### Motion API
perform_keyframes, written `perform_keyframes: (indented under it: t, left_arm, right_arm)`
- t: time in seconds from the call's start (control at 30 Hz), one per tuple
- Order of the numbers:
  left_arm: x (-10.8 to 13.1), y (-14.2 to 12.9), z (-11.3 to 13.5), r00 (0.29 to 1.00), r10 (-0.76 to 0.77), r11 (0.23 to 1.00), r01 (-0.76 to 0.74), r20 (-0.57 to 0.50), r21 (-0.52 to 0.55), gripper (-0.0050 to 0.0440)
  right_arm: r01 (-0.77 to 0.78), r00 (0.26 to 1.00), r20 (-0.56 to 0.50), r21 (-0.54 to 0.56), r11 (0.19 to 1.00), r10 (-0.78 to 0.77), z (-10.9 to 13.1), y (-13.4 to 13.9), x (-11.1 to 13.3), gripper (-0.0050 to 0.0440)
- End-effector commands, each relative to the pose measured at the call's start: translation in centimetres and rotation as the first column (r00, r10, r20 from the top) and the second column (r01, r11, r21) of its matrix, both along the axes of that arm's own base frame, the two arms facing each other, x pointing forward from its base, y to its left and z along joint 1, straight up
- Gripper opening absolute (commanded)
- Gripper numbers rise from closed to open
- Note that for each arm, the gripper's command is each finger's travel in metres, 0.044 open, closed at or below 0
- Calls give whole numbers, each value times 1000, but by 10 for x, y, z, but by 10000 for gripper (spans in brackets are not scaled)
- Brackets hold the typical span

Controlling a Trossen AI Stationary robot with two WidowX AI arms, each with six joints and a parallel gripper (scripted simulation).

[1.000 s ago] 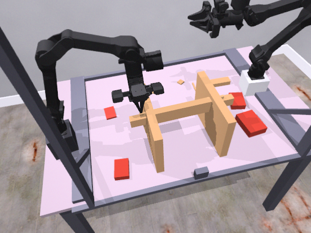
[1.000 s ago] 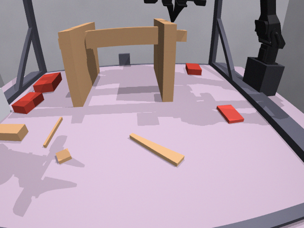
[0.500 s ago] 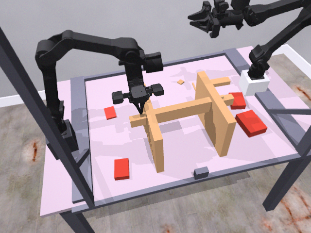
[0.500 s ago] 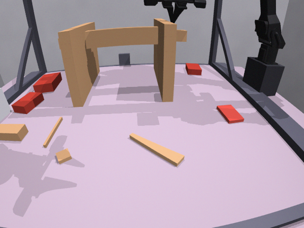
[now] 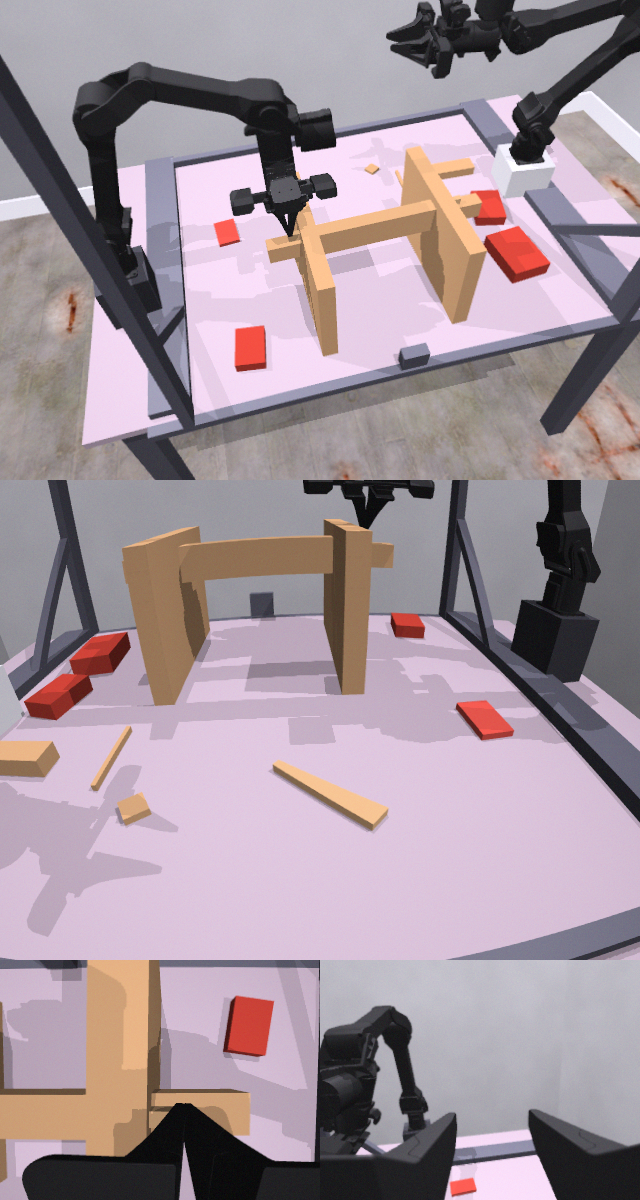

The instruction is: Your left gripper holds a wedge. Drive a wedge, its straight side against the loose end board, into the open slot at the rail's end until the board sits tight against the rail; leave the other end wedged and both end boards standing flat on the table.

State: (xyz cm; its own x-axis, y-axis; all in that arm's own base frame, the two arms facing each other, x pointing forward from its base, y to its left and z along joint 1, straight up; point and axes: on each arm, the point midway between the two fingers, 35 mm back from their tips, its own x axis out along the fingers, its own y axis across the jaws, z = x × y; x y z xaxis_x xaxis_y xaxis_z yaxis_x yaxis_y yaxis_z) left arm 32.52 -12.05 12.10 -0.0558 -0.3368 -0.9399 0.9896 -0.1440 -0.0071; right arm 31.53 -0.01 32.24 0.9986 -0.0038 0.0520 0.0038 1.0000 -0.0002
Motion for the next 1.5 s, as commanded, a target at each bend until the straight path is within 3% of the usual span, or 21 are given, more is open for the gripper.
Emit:
perform_keyframes:
  t: [0.0,0.27,1.47]
  left_arm:
    - [-5,4,-21,998,1,999,1,-61,34,-50]
    - [-8,6,-32,996,2,999,3,-94,50,-50]
    - [-7,5,-32,996,2,999,3,-94,50,-50]
  right_arm:
    - [6,1000,4,-5,1000,-6,1,-1,-1,205]
    - [6,1000,4,-5,1000,-6,1,-1,-1,205]
    - [6,1000,4,-5,1000,-6,1,-1,-1,205]
